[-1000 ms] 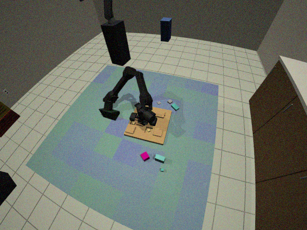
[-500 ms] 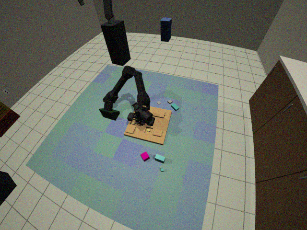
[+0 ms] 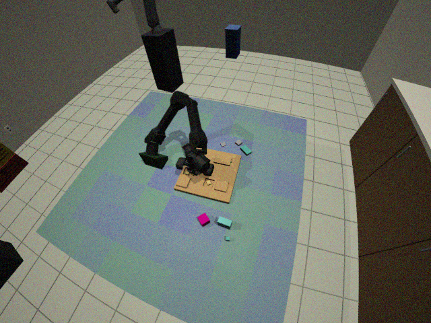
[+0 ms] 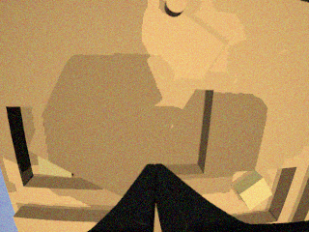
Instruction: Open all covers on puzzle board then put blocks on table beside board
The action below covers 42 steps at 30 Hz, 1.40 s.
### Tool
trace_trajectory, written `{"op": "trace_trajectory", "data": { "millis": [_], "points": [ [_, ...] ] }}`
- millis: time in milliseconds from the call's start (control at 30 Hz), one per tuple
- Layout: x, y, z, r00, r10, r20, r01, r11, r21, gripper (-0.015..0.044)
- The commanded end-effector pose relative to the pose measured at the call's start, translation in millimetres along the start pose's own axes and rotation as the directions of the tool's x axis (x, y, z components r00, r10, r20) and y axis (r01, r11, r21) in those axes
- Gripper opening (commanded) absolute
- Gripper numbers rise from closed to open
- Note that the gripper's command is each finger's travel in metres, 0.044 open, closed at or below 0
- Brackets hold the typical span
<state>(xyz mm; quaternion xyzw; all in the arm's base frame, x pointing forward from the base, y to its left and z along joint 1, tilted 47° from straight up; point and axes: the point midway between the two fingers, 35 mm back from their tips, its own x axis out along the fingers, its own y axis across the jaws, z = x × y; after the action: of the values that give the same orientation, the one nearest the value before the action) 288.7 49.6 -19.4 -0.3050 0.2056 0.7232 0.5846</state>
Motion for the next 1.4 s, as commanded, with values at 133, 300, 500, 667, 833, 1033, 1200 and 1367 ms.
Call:
{"op": "trace_trajectory", "data": {
  "millis": [133,300,500,667,833,1033,1200,1367],
  "points": [
    [0,11,1,1.0,0.003,-0.003,-0.003,1.0,-0.002,0.0],
    [0,17,3,1.0,0.003,-0.003,-0.003,1.0,-0.002,0.0],
    [0,23,4,1.0,0.003,-0.003,-0.003,1.0,-0.001,0.0],
    [0,26,6,1.0,0.003,-0.002,-0.003,1.0,-0.001,0.0],
    [0,32,9,1.0,0.004,-0.002,-0.004,1.0,-0.001,0.0],
    [0,39,12,1.0,0.004,-0.002,-0.004,1.0,-0.001,0.0],
    [0,42,14,1.0,0.004,-0.002,-0.004,1.0,-0.001,0.0],
    [0,46,18,1.0,0.004,-0.002,-0.004,1.0,0.0,0.0]
  ]
}}
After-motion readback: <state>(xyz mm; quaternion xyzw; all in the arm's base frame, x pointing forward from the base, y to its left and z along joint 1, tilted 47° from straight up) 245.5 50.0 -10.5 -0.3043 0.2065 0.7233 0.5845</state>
